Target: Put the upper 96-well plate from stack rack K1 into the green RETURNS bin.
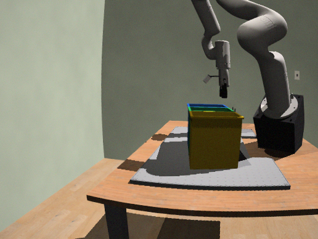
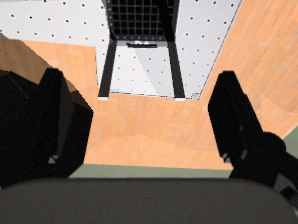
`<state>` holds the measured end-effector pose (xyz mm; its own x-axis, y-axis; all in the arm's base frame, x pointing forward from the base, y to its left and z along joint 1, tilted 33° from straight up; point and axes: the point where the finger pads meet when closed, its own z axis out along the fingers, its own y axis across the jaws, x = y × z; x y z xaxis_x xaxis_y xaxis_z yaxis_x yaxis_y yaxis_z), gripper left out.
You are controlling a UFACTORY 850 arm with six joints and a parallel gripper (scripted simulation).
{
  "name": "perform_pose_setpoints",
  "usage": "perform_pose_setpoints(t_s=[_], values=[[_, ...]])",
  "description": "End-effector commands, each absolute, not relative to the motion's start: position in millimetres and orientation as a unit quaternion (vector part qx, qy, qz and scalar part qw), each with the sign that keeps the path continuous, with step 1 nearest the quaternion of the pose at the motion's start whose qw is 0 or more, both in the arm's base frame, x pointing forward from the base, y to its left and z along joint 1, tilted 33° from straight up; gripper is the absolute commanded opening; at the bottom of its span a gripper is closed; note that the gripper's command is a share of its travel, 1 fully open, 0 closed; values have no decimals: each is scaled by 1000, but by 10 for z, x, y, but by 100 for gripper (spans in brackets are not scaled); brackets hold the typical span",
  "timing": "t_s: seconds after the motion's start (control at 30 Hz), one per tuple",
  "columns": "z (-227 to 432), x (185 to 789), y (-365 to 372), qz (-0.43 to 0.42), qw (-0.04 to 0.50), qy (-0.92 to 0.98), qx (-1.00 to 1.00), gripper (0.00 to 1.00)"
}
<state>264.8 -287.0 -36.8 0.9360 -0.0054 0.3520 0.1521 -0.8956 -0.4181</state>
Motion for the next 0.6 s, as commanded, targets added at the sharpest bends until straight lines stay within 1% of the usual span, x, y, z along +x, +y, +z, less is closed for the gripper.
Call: perform_pose_setpoints(t_s=[0.0, 0.57], values=[[-446, 2683, -2837, -176, 224, -38, -958, 100], [-656, 2762, -2726, -176, 224, -38, -958, 100]])
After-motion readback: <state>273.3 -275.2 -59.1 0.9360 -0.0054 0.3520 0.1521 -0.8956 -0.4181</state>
